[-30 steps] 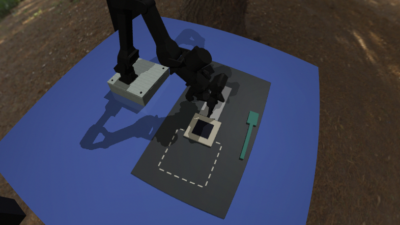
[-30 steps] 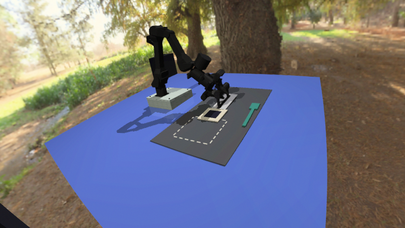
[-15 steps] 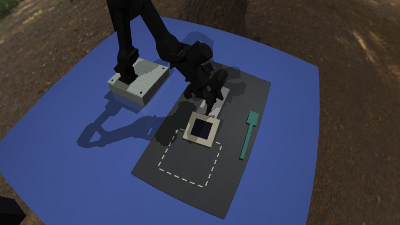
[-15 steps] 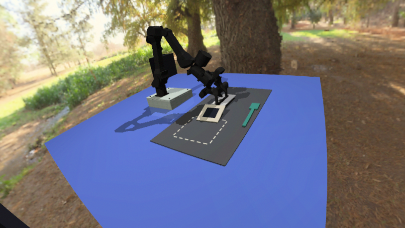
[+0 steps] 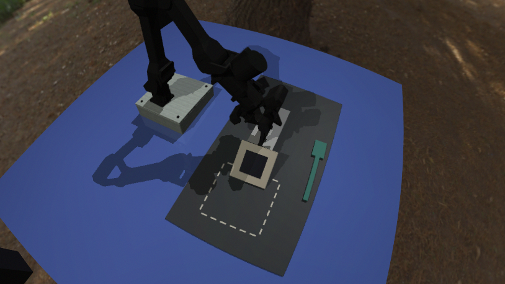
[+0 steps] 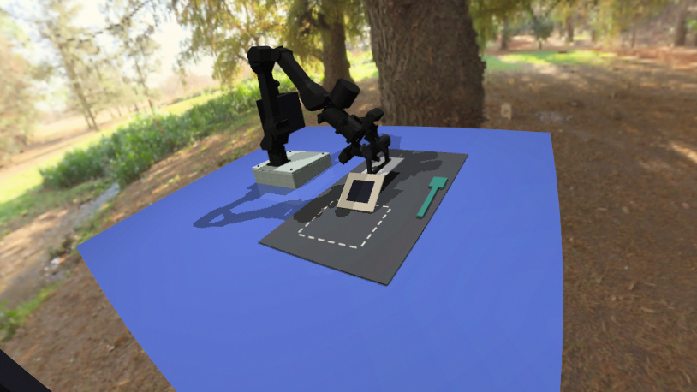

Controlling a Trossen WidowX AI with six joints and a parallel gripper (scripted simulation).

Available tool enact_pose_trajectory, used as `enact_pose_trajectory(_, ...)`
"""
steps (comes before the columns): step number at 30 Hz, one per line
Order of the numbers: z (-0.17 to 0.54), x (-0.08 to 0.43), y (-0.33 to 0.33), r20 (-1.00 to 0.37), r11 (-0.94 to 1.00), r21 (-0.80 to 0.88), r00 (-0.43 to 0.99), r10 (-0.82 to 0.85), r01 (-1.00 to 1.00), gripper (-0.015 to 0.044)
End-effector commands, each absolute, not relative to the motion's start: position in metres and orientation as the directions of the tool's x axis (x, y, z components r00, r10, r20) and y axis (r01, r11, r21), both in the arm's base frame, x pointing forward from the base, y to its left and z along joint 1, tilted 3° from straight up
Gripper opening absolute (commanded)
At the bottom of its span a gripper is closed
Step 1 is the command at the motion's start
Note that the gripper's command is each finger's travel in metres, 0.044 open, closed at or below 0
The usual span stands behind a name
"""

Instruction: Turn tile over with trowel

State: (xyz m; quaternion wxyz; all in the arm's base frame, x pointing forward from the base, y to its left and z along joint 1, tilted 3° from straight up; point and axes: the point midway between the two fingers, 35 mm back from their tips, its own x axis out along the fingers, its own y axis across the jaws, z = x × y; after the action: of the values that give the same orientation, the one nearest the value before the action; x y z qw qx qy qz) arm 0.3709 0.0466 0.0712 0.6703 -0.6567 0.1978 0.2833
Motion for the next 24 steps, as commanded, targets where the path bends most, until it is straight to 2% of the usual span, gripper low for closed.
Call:
enact_pose_trajectory(1,0.086,0.377,0.04,-0.611,-0.021,-0.79,0.783,0.117,-0.613,0.0)
enact_pose_trajectory(24,0.096,0.381,-0.003,-0.611,-0.024,-0.79,0.783,0.115,-0.613,0.0)
